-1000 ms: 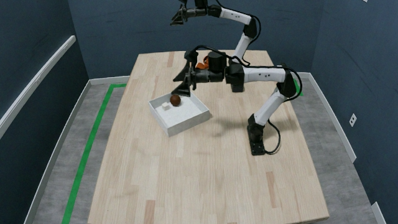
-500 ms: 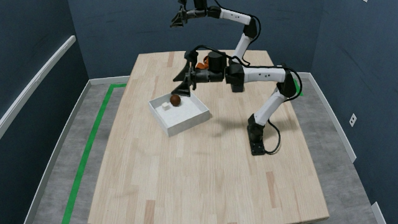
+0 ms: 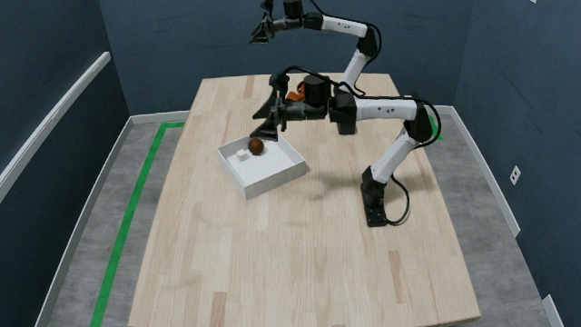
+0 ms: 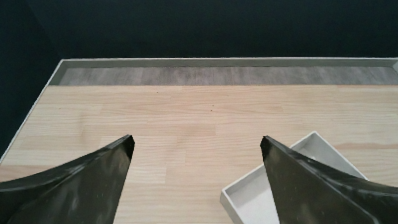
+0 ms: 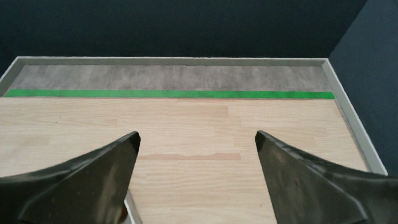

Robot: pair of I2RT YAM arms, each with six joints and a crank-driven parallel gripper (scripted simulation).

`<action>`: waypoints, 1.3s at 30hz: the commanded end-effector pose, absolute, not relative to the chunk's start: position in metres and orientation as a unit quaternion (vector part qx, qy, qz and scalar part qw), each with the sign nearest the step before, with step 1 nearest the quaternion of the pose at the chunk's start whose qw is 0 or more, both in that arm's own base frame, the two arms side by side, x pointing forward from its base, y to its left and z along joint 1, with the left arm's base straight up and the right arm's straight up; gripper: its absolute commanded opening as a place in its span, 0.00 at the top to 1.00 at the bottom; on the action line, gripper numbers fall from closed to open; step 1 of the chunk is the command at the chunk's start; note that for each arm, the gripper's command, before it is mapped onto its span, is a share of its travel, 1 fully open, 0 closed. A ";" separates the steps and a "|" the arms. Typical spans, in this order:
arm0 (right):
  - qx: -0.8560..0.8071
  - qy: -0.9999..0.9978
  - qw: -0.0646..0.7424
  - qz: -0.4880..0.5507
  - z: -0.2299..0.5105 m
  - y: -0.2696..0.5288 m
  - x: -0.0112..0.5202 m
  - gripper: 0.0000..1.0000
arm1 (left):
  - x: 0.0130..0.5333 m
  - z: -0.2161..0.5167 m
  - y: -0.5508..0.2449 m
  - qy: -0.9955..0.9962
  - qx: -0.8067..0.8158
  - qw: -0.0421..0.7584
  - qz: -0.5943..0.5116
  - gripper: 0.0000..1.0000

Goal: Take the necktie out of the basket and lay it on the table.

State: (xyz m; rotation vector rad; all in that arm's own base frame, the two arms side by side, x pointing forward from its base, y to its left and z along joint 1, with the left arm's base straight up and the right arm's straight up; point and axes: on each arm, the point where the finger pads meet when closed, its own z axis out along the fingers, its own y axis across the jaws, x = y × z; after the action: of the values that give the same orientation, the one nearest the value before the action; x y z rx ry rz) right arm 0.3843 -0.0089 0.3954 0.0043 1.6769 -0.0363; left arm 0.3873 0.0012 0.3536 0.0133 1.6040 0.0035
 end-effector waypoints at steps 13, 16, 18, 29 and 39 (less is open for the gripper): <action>0.005 0.722 0.692 -0.014 0.392 -0.007 0.381 0.00 | 0.384 0.356 0.001 0.714 0.006 0.700 0.002 0.00; 0.005 0.722 0.692 -0.014 0.387 -0.007 0.381 0.00 | 0.384 0.356 0.001 0.714 0.006 0.700 0.002 0.00; 0.005 0.722 0.692 -0.014 0.383 -0.007 0.381 0.00 | 0.384 0.356 0.001 0.714 0.006 0.700 0.002 0.00; 0.005 0.720 0.693 -0.014 0.370 -0.007 0.381 0.00 | 0.384 0.356 0.001 0.714 0.006 0.700 0.002 0.00; 0.005 0.720 0.693 -0.014 0.359 -0.007 0.381 0.00 | 0.384 0.356 0.001 0.714 0.006 0.700 0.002 0.00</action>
State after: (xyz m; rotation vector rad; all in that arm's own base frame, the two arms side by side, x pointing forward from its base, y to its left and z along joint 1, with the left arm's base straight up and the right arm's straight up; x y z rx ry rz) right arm 0.3833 -0.0089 0.3422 0.0044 1.6746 -0.0363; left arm 0.3873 0.0012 0.3540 0.0133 1.6025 0.0035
